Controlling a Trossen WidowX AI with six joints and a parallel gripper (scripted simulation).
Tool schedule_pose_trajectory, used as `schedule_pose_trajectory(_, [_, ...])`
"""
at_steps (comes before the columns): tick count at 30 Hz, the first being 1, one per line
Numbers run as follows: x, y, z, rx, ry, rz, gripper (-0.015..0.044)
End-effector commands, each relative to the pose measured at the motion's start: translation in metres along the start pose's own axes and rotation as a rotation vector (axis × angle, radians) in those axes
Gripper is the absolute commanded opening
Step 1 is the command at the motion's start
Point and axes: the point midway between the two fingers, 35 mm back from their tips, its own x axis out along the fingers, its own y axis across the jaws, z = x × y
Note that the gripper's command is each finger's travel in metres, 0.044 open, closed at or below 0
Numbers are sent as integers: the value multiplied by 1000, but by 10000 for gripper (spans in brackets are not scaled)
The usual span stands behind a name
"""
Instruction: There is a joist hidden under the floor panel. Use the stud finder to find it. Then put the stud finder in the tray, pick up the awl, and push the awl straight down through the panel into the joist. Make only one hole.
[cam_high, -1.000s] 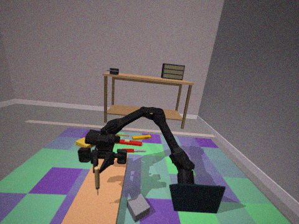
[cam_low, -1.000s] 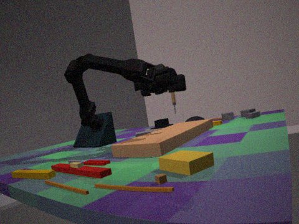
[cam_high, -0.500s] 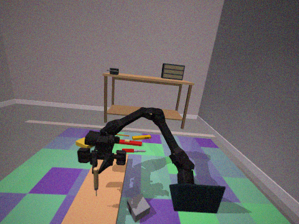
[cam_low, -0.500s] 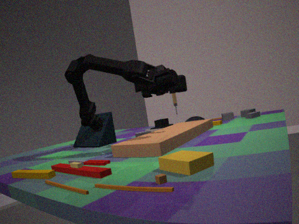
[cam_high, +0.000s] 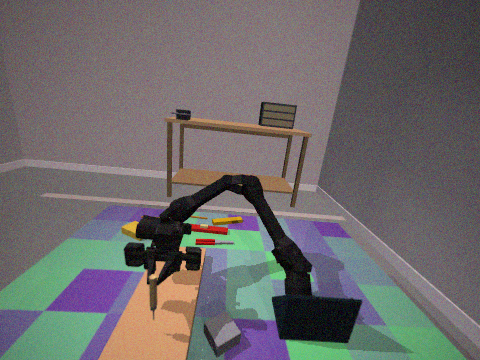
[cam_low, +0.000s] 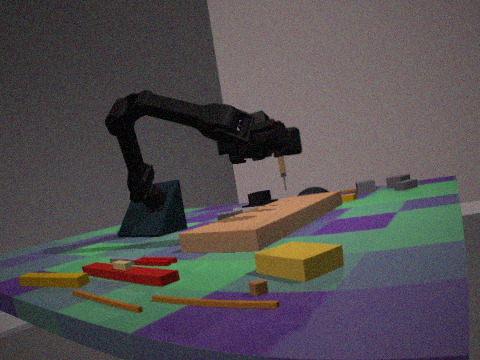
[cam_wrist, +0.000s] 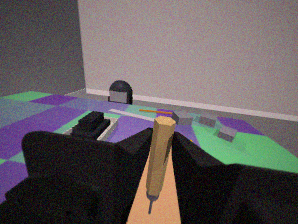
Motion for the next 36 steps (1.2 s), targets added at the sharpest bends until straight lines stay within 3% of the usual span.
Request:
schedule_pose_trajectory(1, [4,2,-6,0,-8,11,0])
schedule_pose_trajectory(36, [8,3,-50,0,-7,11,0])
